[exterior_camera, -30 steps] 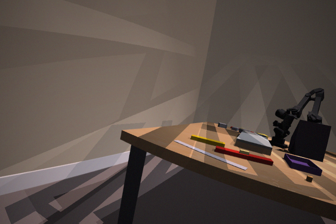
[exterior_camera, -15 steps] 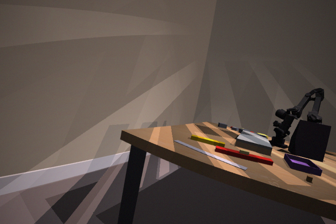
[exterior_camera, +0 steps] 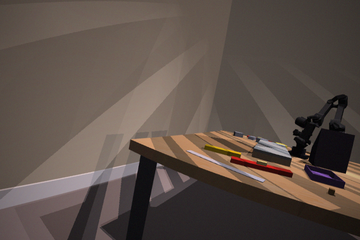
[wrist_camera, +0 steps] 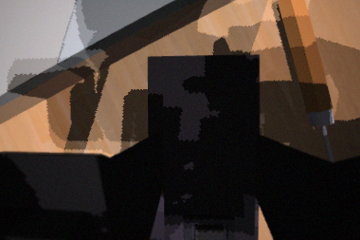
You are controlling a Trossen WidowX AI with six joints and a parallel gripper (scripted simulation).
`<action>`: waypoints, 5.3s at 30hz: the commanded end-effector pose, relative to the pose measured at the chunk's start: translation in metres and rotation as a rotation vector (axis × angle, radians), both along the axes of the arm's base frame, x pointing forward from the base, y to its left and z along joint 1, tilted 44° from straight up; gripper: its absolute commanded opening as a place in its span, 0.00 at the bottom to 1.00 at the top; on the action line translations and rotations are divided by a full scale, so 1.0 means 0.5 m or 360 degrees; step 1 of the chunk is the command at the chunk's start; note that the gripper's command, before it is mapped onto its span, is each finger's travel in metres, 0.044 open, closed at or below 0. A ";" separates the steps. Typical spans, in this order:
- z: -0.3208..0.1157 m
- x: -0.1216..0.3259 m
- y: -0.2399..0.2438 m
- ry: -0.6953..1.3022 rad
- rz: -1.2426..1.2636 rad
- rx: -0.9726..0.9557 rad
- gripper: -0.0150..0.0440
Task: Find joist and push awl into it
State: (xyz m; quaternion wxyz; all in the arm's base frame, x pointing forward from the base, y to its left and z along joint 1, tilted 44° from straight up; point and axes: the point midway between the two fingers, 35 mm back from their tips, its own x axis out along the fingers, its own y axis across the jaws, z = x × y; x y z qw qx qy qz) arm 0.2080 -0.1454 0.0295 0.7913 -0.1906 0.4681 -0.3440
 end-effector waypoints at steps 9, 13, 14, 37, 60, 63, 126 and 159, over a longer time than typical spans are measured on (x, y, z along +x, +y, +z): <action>0.054 0.015 0.065 -0.0008 -0.0007 0.0034 0.25; 0.077 0.012 0.087 -0.0007 -0.0007 0.0033 0.25; 0.083 0.010 0.092 -0.0007 -0.0007 0.0031 0.25; 0.175 0.037 0.140 0.0068 0.0083 -0.0009 0.25; 0.246 0.231 0.129 0.0357 0.0388 -0.0042 0.25; 0.252 0.257 0.124 0.0390 0.0431 -0.0050 0.25; 0.139 0.327 0.016 0.0461 0.0525 -0.0076 0.25; 0.011 0.315 0.144 0.0463 0.0526 -0.0068 0.25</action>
